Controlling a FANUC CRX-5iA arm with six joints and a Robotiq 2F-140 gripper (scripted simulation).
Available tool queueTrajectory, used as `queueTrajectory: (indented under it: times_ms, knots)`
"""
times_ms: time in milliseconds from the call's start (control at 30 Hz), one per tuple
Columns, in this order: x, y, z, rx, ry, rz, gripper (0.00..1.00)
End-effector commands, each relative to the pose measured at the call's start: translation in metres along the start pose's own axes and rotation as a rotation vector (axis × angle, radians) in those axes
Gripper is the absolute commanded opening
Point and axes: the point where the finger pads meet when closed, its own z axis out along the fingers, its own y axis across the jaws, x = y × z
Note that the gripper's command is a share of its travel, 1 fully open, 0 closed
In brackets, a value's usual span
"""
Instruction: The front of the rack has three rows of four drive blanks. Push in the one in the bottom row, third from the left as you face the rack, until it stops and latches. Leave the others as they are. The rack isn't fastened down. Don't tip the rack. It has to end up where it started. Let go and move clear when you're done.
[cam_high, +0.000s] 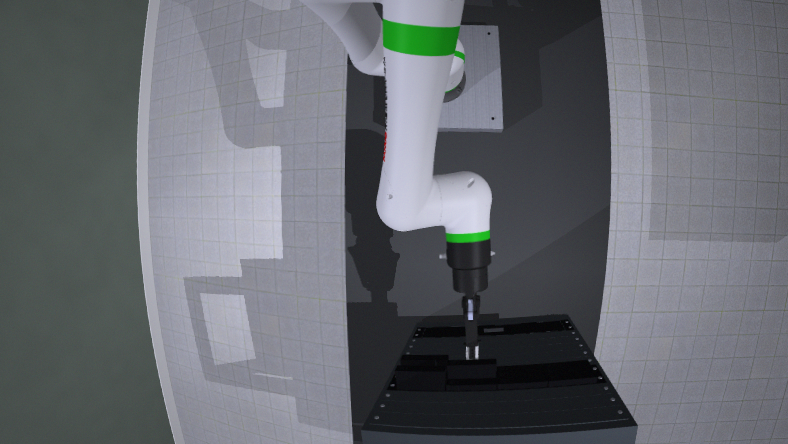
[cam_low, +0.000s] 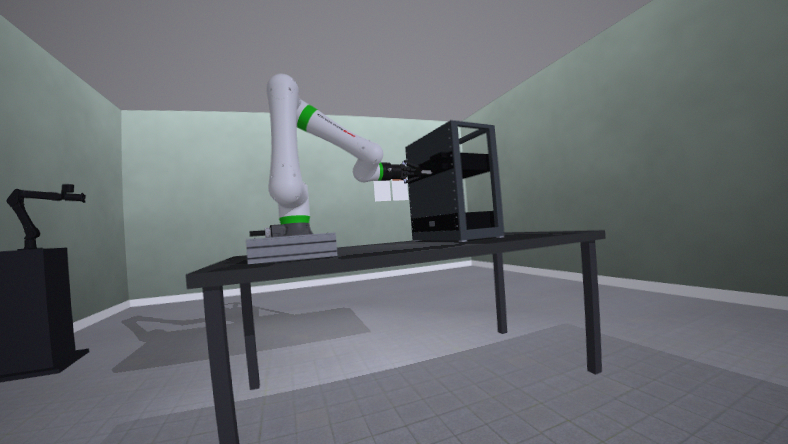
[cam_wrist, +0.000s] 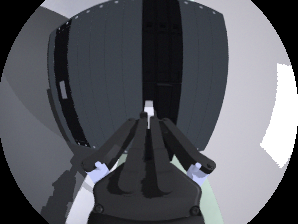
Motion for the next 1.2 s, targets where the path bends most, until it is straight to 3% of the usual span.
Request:
queueTrajectory:
  times_ms: [0,833,1167]
  knots:
    - [0.0,0.001,0.0,-0.002,0.0,0.0,0.1]
    - [0.0,0.001,0.0,-0.002,0.0,0.0,0.1]
    - [0.0,0.001,-0.028,-0.002,0.0,0.0,0.1]
